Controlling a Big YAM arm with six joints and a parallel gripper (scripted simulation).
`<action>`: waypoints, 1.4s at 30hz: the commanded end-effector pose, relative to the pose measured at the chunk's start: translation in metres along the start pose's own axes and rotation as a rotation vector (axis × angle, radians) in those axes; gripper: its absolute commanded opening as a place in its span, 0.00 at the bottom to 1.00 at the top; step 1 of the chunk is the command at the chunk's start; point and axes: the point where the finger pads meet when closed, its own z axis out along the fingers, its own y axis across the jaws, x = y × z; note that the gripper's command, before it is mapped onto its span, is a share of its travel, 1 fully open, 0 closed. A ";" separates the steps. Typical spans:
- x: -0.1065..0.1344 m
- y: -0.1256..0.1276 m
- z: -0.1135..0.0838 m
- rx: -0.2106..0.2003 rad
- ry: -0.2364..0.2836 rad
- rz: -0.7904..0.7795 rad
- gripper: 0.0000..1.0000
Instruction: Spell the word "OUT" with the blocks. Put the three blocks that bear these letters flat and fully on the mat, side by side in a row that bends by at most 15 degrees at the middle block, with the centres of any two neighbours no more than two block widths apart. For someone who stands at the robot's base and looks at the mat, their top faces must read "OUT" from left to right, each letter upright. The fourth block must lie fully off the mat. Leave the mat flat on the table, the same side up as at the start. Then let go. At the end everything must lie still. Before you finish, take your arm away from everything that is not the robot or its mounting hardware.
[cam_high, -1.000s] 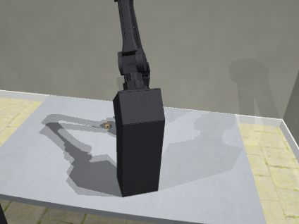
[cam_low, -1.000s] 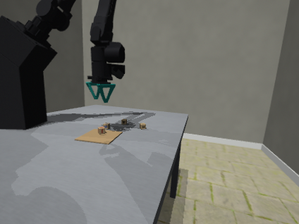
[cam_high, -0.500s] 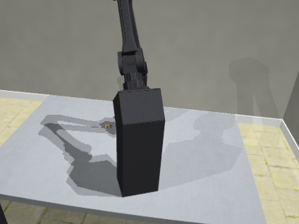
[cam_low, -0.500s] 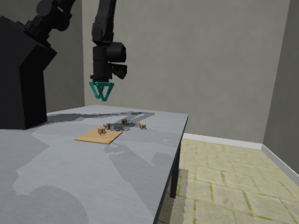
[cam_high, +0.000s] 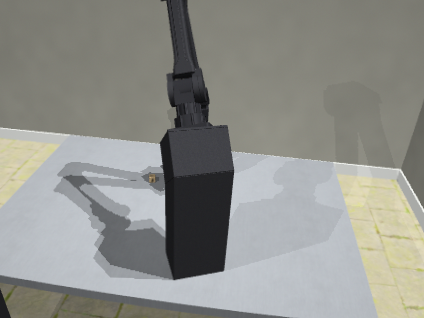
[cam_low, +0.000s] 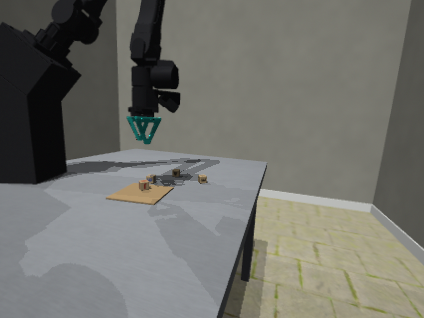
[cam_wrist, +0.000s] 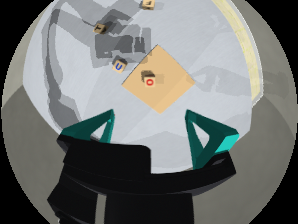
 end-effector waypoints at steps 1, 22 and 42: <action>-0.006 0.000 0.005 0.003 -0.011 0.045 1.00; 0.000 0.004 0.051 -0.013 0.020 1.044 1.00; -0.005 0.001 0.055 -0.003 -0.019 1.550 0.58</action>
